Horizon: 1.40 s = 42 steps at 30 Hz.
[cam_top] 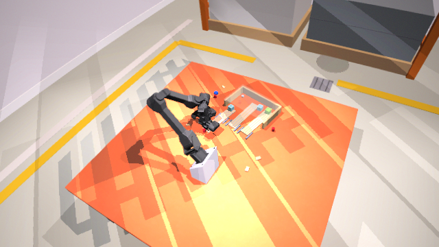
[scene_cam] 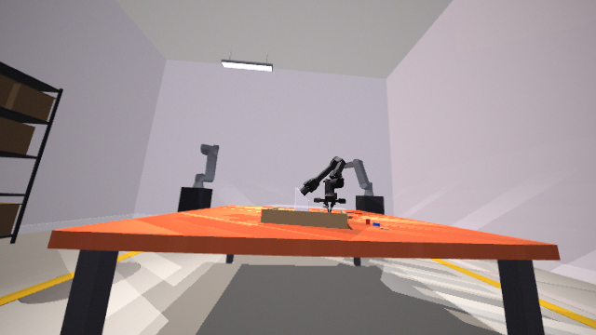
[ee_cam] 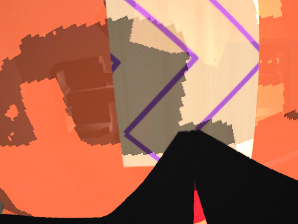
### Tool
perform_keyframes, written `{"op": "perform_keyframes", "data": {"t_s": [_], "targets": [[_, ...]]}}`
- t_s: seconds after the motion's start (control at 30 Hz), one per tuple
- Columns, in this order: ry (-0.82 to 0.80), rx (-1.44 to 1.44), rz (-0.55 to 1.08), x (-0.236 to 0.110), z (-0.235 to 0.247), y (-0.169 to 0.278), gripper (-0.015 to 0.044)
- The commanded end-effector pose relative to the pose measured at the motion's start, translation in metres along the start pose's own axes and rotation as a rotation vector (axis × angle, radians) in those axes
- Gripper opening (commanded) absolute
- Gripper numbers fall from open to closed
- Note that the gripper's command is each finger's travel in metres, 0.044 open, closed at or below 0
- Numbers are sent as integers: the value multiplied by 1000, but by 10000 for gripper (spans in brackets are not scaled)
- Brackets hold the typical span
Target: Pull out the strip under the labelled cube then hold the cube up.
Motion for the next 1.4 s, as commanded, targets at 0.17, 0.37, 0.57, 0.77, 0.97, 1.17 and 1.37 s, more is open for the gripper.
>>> {"op": "perform_keyframes", "data": {"t_s": [0.17,0.37,0.57,0.77,0.97,1.17,1.37], "targets": [[3,8,37,5,-1,19,0],[3,9,38,5,0,27,0],[3,9,38,5,0,35,0],[3,9,38,5,1,43,0],[3,9,38,4,2,50,0],[3,10,39,4,2,57,0],[-1,2,-3,-3,6,50,0]]}}
Point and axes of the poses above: the point midway between the two fingers, 35 mm back from their tips, its own x axis out along the fingers, its own z axis across the jaws, y = z × x, the point moved 9 cm from there along -x, back along the fingers, and after that the axes turned 4 degrees about -x, right-handed, at the moved point
